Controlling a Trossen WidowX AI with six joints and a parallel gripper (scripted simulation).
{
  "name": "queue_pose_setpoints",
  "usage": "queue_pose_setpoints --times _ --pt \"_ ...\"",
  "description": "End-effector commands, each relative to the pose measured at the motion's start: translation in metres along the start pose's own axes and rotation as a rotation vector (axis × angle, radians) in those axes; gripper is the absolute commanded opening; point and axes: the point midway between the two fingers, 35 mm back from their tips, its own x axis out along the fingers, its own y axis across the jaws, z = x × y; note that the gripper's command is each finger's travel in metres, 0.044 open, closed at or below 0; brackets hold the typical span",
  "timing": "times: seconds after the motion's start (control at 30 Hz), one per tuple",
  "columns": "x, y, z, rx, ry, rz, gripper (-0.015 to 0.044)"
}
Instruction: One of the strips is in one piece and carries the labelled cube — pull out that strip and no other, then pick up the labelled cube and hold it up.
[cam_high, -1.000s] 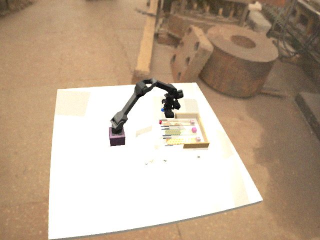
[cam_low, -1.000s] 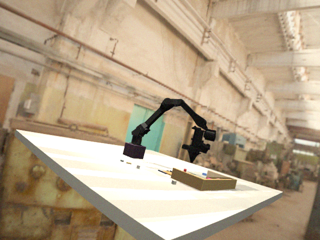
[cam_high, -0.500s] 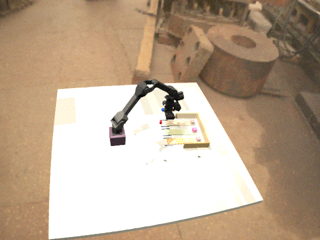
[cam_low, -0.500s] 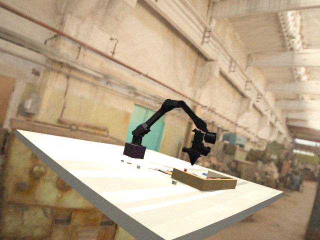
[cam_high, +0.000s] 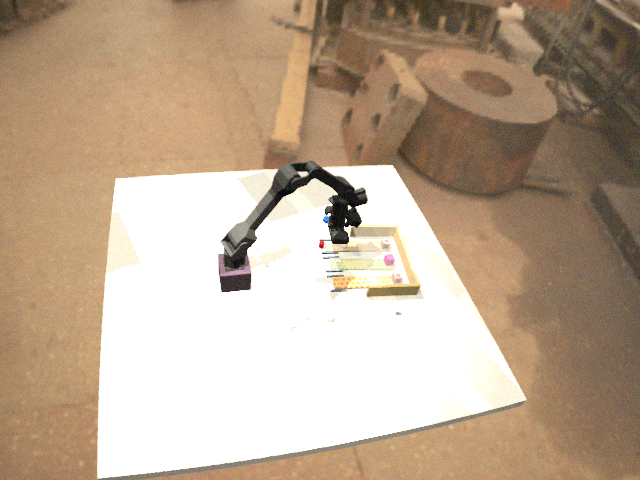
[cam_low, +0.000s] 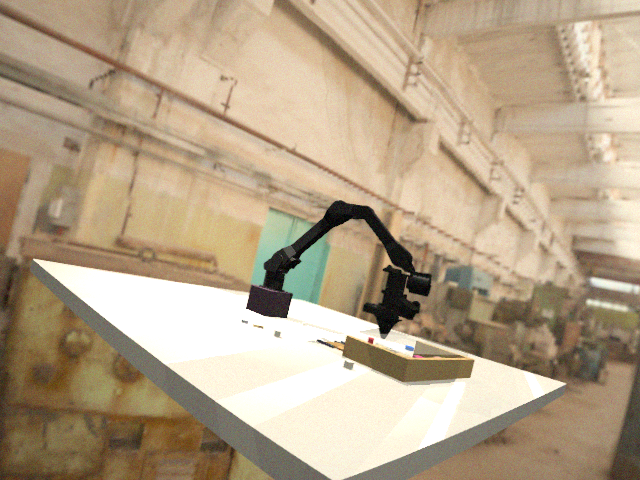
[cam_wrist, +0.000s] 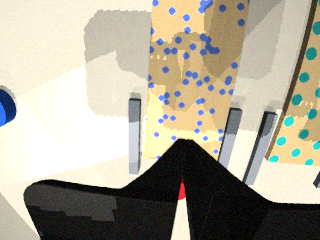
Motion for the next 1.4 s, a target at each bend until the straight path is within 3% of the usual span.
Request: queue_pose_setpoints --times 0.0,0.37,1.37 --pt "0.008 0.0 -0.001 0.0 0.007 0.0 0.0" --pt "0.025 -0.002 -0.002 0.0 0.008 0.0 0.0" --pt "0.026 -0.002 -0.002 0.0 0.008 0.0 0.0"
